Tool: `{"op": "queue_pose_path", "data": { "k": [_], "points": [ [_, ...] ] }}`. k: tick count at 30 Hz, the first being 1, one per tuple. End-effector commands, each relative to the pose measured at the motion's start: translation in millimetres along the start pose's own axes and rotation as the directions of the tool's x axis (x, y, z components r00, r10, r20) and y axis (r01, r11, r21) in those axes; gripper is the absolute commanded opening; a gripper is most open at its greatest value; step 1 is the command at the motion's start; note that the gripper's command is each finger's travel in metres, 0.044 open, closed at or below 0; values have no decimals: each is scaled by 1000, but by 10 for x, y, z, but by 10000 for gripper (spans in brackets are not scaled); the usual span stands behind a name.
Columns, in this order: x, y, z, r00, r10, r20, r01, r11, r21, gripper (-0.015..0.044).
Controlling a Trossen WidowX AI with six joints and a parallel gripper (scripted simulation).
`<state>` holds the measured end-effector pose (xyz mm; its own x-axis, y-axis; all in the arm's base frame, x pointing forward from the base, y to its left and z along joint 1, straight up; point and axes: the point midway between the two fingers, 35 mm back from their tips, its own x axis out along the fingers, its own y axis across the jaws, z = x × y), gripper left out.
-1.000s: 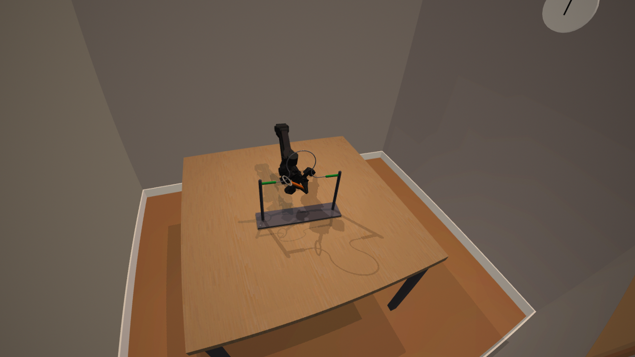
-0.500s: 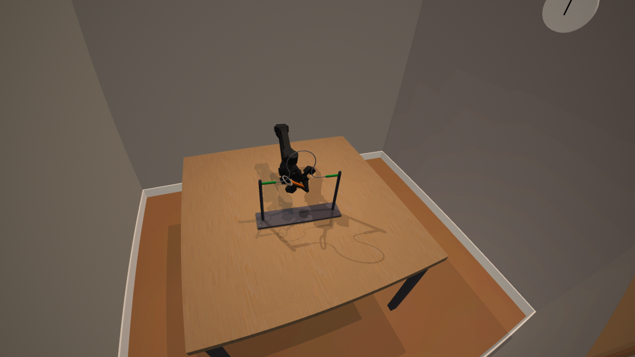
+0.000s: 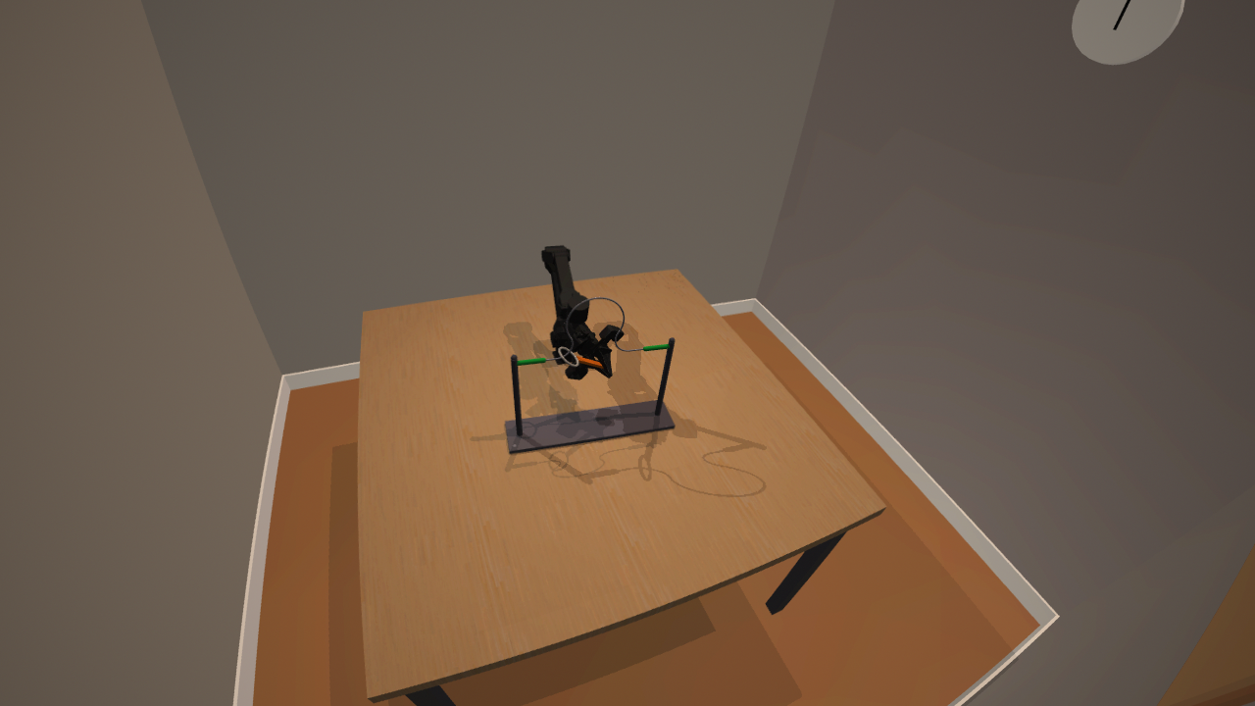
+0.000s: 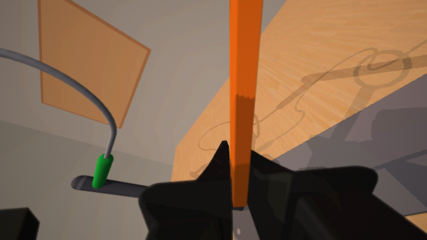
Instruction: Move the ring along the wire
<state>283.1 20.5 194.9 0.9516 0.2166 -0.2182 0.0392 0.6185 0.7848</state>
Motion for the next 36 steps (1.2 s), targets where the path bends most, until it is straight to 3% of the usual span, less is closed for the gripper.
{"op": "queue_pose_path", "data": {
  "k": [1,36],
  "points": [
    [-35,110,56,1000,28,7,-28,1000,6,-150],
    [-110,242,55,998,51,-41,-48,996,81,-150]
  ]
}}
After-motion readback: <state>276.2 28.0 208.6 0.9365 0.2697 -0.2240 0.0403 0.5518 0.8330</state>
